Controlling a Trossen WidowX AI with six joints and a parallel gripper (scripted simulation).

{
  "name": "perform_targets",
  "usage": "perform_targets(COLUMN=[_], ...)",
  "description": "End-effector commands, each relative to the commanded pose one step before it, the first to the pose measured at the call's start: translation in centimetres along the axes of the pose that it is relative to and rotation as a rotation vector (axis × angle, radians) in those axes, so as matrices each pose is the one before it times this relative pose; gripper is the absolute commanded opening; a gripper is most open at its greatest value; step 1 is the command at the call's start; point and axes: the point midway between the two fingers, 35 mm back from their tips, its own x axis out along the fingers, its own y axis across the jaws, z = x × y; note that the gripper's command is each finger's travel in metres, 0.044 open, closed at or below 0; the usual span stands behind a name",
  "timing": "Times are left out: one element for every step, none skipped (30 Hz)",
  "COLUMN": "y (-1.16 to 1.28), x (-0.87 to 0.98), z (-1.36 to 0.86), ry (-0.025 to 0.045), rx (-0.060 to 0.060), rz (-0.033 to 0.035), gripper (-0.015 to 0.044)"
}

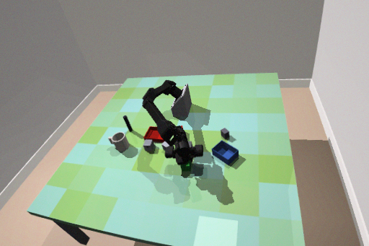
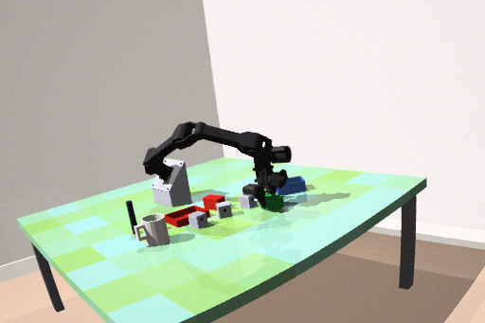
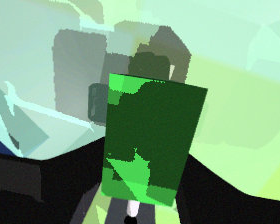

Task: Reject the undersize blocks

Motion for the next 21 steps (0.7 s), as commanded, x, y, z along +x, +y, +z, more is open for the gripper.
perform_targets(y=[-0.052,-0.007,-0.007,-0.007,-0.008,-0.008,-0.008,-0.006,-0.004,-0.001,0.000,0.000,0.005,0.010,0.005,-0.004,-0.003,-0.093,-0.133,-0.046,0.000], x=[-0.302,-0.005,-0.005,-0.005,-0.005,-0.005,-0.005,-0.004,-0.002,-0.001,0.000,0.000,-0.252,-0.757,-1.139,-0.761,-0.254,0.002,0.003,0.001,0.000], z=[0.399,0.049,0.051,0.052,0.052,0.052,0.051,0.040,0.024,0.008,0.000,0.000,-0.020,-0.071,-0.135,-0.111,-0.041,-0.084,-0.120,-0.042,0.000], ry=[-0.00911,-0.00002,-0.00002,-0.00002,-0.00002,-0.00002,-0.00002,-0.00002,-0.00001,0.00000,0.00000,0.00000,0.00074,0.00228,0.00355,0.00245,0.00083,0.00737,0.01043,0.00361,0.00000], rx=[-0.0020,0.0000,0.0000,0.0000,0.0000,0.0000,0.0000,0.0000,0.0000,0.0000,0.0000,0.0000,0.0002,0.0006,0.0010,0.0007,0.0002,-0.0025,-0.0035,-0.0012,0.0000], rz=[-0.00247,0.00000,0.00000,0.00000,0.00000,0.00000,0.00000,0.00000,0.00000,0.00000,0.00000,0.00000,0.00036,0.00096,0.00107,0.00047,0.00011,-0.00252,-0.00359,-0.00125,0.00000], gripper=[0.0000,0.0000,0.0000,0.0000,0.0000,0.0000,0.0000,0.0000,0.0000,0.0000,0.0000,0.0000,0.0000,0.0000,0.0000,0.0000,0.0000,0.0000,0.0000,0.0000,0.0000])
